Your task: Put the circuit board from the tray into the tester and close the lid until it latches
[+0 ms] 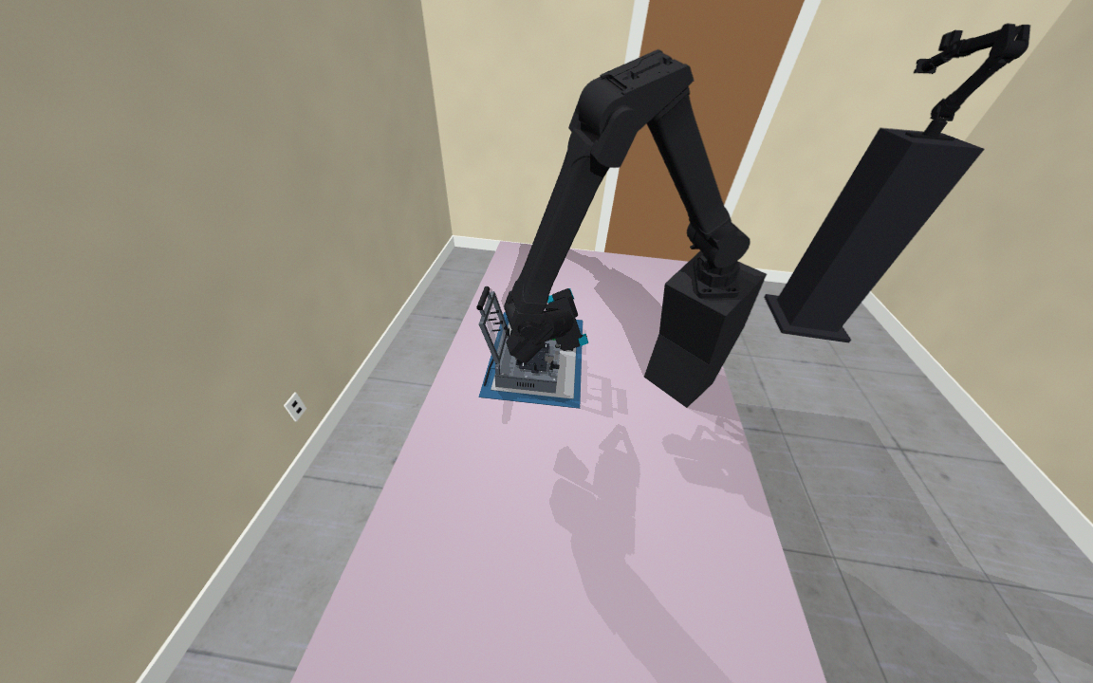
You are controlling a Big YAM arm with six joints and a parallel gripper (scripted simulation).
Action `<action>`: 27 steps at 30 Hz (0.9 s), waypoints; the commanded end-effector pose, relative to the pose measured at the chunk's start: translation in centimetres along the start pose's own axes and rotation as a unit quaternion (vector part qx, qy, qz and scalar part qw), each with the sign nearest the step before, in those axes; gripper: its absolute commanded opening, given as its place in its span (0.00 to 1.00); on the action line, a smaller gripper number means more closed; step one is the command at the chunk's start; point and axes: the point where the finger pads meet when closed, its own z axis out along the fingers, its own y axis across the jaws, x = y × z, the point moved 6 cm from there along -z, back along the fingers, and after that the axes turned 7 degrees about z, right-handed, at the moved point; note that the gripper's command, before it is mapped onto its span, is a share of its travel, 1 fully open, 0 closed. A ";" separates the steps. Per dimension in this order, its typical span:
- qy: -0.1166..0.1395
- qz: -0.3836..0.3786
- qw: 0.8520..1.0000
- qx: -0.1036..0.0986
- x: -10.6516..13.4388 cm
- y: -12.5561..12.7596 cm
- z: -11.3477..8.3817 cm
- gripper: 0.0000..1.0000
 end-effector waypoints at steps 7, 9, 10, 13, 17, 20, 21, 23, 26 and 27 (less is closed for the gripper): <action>-0.002 0.002 1.000 -0.001 0.0 -0.1 -0.2 1.00; -0.002 0.002 1.000 -0.001 0.0 -0.1 -0.2 1.00; -0.002 0.002 1.000 -0.001 0.0 -0.1 -0.2 1.00; -0.002 0.002 1.000 -0.001 0.0 -0.1 -0.2 1.00; -0.002 0.002 1.000 -0.001 0.0 -0.1 -0.2 1.00; -0.002 0.017 1.000 -0.009 -0.3 -0.6 -0.3 1.00; 0.000 0.027 1.000 -0.017 -0.4 -0.8 -0.1 1.00; 0.008 0.059 0.997 -0.041 -0.7 -1.6 0.5 1.00; 0.020 0.103 0.992 -0.075 -1.1 -2.6 1.4 1.00; 0.024 0.116 0.989 -0.085 -1.2 -2.9 1.7 1.00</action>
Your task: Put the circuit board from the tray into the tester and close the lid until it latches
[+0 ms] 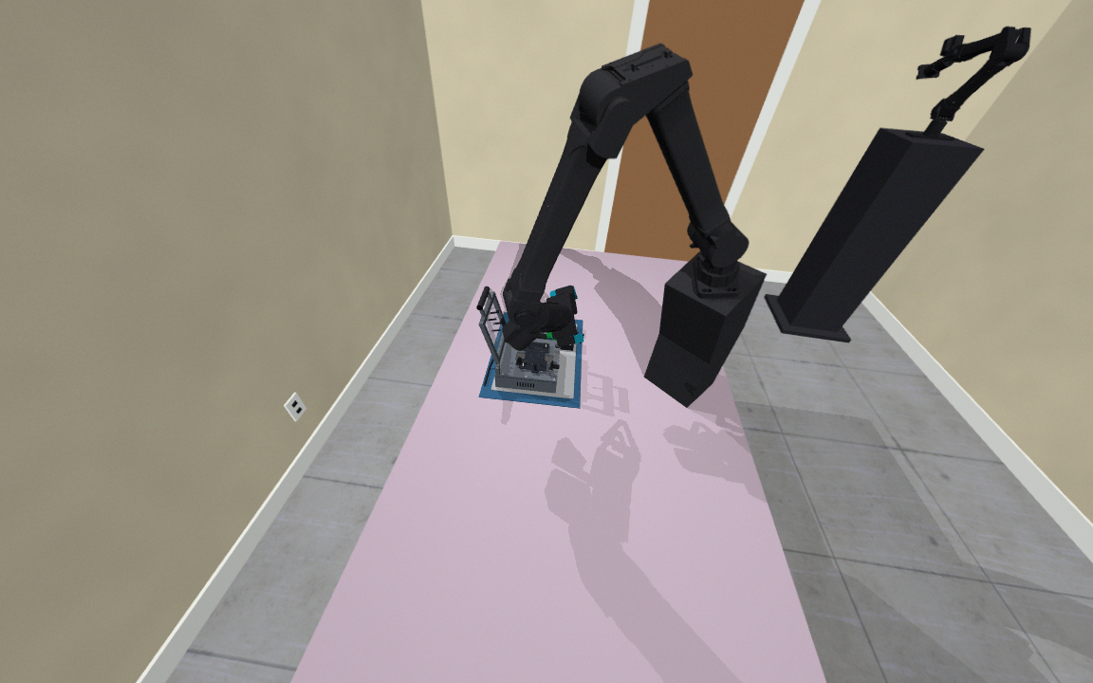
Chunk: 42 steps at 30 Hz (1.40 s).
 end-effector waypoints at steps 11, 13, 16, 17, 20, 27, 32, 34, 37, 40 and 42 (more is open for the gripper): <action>0.043 0.221 0.963 -0.146 -2.9 -5.7 3.3 1.00; 0.050 0.249 0.953 -0.167 -3.3 -6.5 3.8 1.00; 0.060 0.291 0.934 -0.198 -3.7 -7.7 4.5 1.00; 0.064 0.305 0.927 -0.208 -3.9 -8.1 4.7 1.00; 0.074 0.347 0.904 -0.240 -4.3 -9.4 5.5 1.00; 0.096 0.433 0.843 -0.303 -5.1 -12.2 7.3 1.00; 0.108 0.494 0.789 -0.349 -5.6 -14.7 8.5 1.00; 0.112 0.518 0.764 -0.368 -5.7 -15.8 9.1 1.00; 0.117 0.553 0.724 -0.395 -5.8 -17.5 9.9 1.00; 0.121 0.575 0.695 -0.413 -5.8 -18.7 10.5 1.00; 0.124 0.595 0.669 -0.429 -5.7 -19.8 11.1 1.00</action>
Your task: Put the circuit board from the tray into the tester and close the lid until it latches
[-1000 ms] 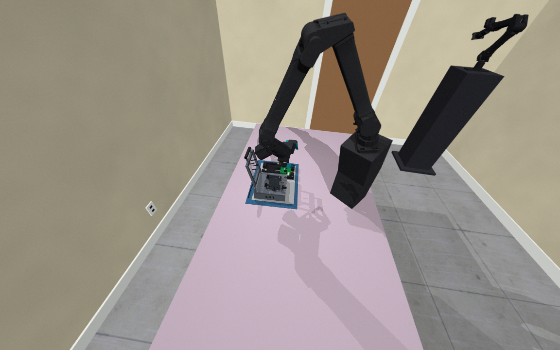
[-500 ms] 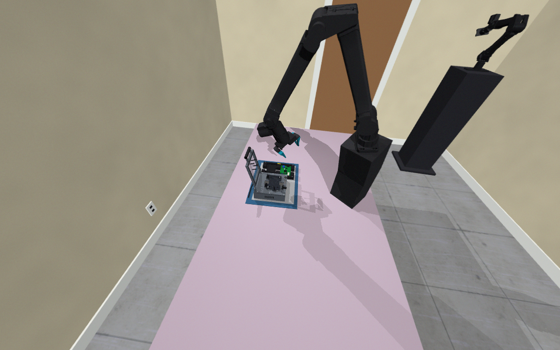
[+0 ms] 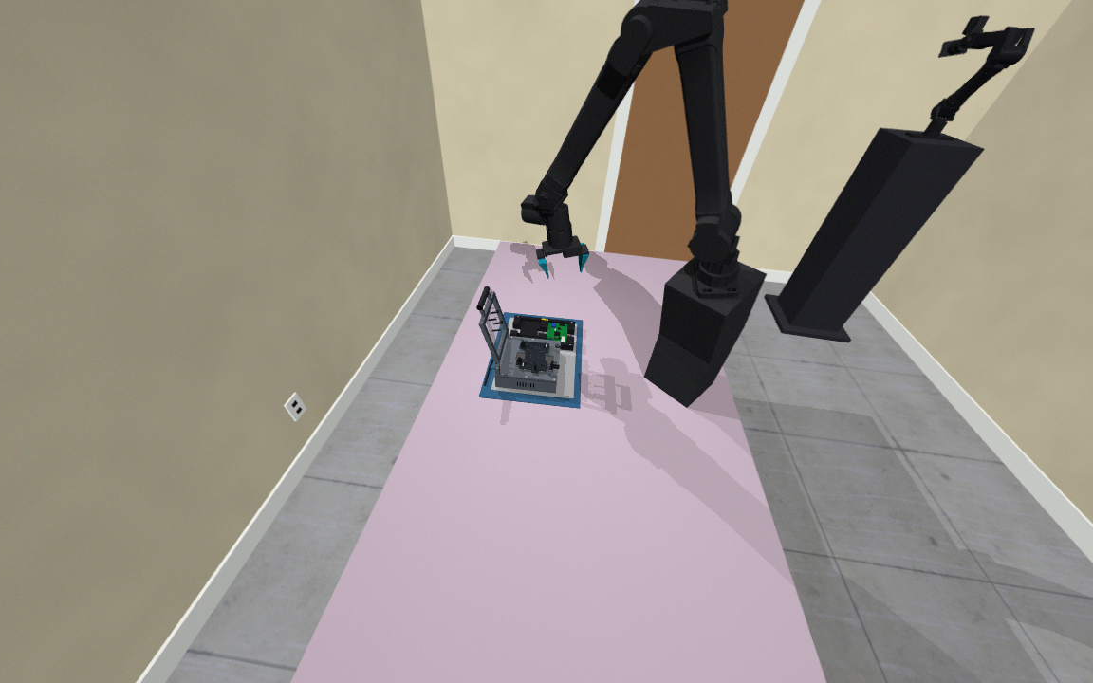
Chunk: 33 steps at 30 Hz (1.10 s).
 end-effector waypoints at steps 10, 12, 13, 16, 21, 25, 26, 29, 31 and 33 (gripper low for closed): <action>0.014 0.123 0.987 -0.099 -4.5 -1.4 -2.1 1.00; 0.016 0.121 0.988 -0.096 -4.3 -1.3 -1.8 1.00; 0.017 0.120 0.988 -0.095 -4.2 -1.3 -1.7 1.00; 0.017 0.119 0.988 -0.094 -4.2 -1.2 -1.6 0.92; 0.018 0.117 0.989 -0.091 -4.0 -1.2 -1.4 0.92; 0.019 0.115 0.989 -0.090 -3.9 -1.1 -1.3 0.92; 0.019 0.115 0.989 -0.090 -3.9 -1.1 -1.2 0.92; 0.018 0.114 0.989 -0.091 -3.9 -1.1 -1.4 0.92; 0.017 0.113 0.989 -0.092 -3.9 -1.0 -1.5 0.92; 0.017 0.113 0.989 -0.092 -3.9 -1.0 -1.5 0.92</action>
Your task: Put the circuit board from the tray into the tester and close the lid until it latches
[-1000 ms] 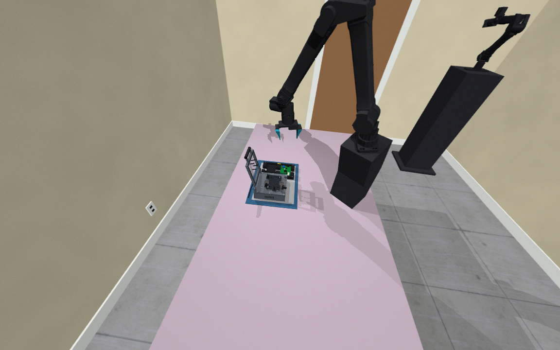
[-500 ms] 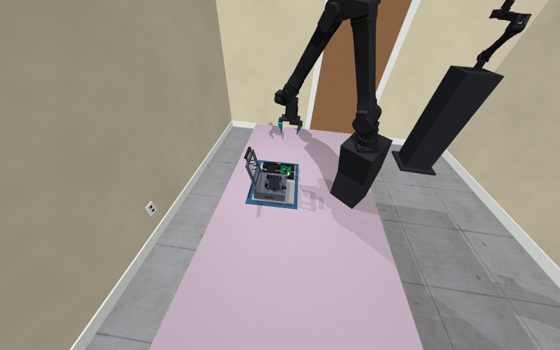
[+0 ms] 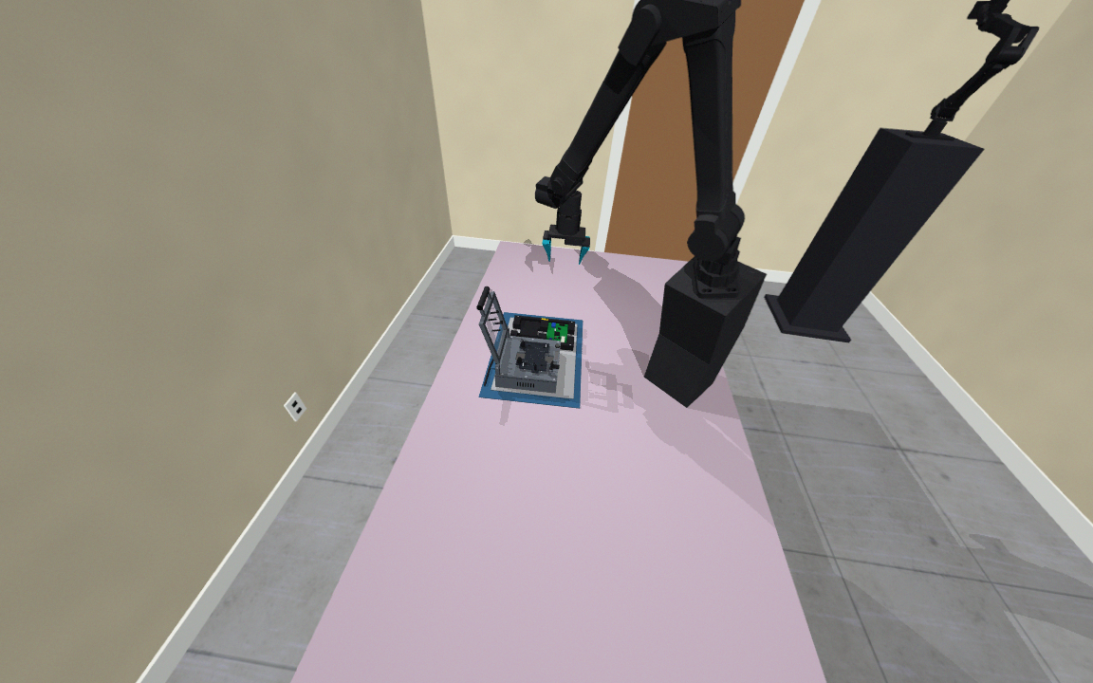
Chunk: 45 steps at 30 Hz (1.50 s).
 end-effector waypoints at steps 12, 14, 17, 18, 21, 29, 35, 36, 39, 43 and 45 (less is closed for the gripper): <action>-0.004 -0.006 1.000 -0.009 0.4 0.5 0.0 0.92; -0.004 -0.006 1.000 -0.009 0.4 0.6 0.0 0.92; -0.004 -0.006 1.000 -0.009 0.4 0.6 0.0 0.92; -0.004 -0.006 1.000 -0.009 0.4 0.6 0.0 0.92; -0.004 -0.005 1.000 -0.008 0.4 0.5 0.1 0.92; -0.002 -0.003 1.000 -0.004 0.4 0.3 1.0 0.92; -0.002 -0.002 1.000 -0.003 0.4 0.3 1.7 0.92; -0.002 -0.002 1.000 -0.003 0.4 0.3 2.0 0.92; -0.002 -0.002 1.000 -0.003 0.4 0.2 2.7 0.92; -0.002 -0.002 1.000 -0.002 0.4 0.2 4.0 0.92; -0.002 -0.002 1.000 -0.002 0.4 0.2 4.7 0.92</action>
